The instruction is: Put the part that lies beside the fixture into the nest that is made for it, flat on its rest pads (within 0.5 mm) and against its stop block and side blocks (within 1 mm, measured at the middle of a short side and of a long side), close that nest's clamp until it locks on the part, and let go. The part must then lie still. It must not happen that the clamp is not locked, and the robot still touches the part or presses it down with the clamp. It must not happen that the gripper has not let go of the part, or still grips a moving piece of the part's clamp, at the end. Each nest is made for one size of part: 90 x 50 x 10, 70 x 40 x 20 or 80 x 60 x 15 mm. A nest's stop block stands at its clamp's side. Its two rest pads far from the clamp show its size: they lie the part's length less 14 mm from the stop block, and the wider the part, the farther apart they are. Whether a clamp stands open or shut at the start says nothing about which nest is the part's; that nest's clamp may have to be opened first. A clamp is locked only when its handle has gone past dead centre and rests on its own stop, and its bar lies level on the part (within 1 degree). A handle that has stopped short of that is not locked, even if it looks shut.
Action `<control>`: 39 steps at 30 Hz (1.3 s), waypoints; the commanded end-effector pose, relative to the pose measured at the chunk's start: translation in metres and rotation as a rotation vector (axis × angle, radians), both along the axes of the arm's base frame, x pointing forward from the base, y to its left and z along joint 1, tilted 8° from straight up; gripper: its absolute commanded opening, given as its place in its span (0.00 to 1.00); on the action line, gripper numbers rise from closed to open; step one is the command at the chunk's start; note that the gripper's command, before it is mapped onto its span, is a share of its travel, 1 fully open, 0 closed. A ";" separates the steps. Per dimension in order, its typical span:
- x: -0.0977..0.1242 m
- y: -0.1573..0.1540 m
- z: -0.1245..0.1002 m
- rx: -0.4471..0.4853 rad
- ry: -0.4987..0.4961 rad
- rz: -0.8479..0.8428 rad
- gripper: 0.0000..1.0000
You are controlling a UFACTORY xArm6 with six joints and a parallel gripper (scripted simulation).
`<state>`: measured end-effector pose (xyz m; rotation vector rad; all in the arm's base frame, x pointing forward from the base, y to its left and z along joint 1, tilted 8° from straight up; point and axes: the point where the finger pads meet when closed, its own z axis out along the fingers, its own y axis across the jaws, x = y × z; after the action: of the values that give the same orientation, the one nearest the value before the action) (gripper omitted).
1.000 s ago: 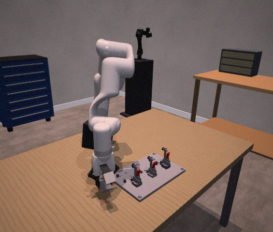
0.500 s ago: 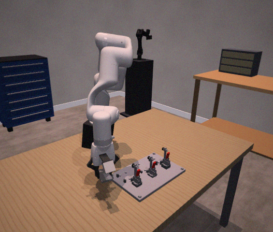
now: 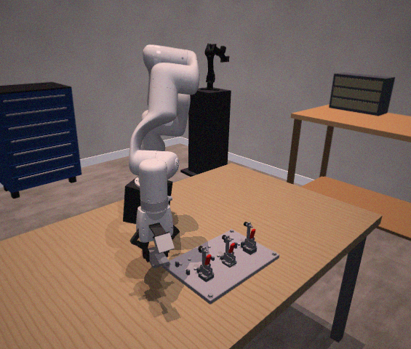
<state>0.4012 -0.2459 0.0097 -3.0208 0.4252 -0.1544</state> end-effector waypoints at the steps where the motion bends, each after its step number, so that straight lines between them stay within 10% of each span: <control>1: 0.001 -0.001 0.003 -0.002 -0.003 0.000 0.00; 39: 0.001 -0.001 0.003 -0.037 -0.025 0.300 0.00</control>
<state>0.4011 -0.2459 0.0106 -3.0682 0.0008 -0.1671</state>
